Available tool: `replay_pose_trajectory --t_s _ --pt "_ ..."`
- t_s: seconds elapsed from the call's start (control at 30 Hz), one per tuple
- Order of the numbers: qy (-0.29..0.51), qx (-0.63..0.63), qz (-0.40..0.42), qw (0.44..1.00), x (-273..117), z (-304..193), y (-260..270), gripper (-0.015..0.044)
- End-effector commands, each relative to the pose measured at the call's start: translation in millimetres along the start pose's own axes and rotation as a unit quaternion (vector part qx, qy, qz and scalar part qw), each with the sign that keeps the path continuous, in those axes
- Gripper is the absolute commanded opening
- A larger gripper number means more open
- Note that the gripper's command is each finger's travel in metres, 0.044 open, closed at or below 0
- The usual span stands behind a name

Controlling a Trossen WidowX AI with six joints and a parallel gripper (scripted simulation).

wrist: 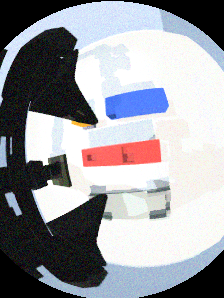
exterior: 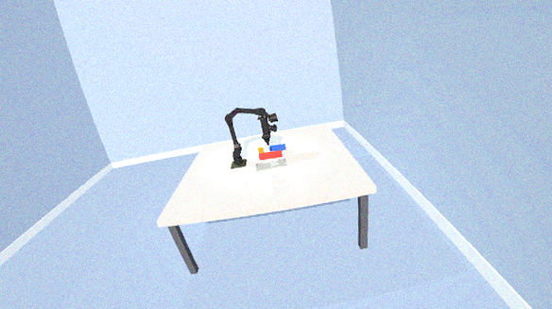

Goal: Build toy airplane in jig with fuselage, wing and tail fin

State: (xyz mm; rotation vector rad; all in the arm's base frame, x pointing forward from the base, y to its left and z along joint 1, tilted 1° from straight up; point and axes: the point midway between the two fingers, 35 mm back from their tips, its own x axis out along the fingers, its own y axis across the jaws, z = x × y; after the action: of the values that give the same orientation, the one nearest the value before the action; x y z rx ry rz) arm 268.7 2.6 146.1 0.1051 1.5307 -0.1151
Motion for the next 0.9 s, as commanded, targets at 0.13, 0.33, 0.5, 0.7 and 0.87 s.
replay_pose_trajectory --t_s 0.13,0.33,0.5,0.7,0.87 --pt "0.008 0.006 0.002 1.0 50 -5 0 0.044" --pt "0.008 0.006 0.002 1.0 65 -5 0 0.044" --pt "0.008 0.006 0.002 1.0 69 -5 0 0.044" --pt "0.008 0.006 0.002 1.0 79 -4 0 0.044" --pt "0.008 0.006 0.002 1.0 87 -4 0 0.044"
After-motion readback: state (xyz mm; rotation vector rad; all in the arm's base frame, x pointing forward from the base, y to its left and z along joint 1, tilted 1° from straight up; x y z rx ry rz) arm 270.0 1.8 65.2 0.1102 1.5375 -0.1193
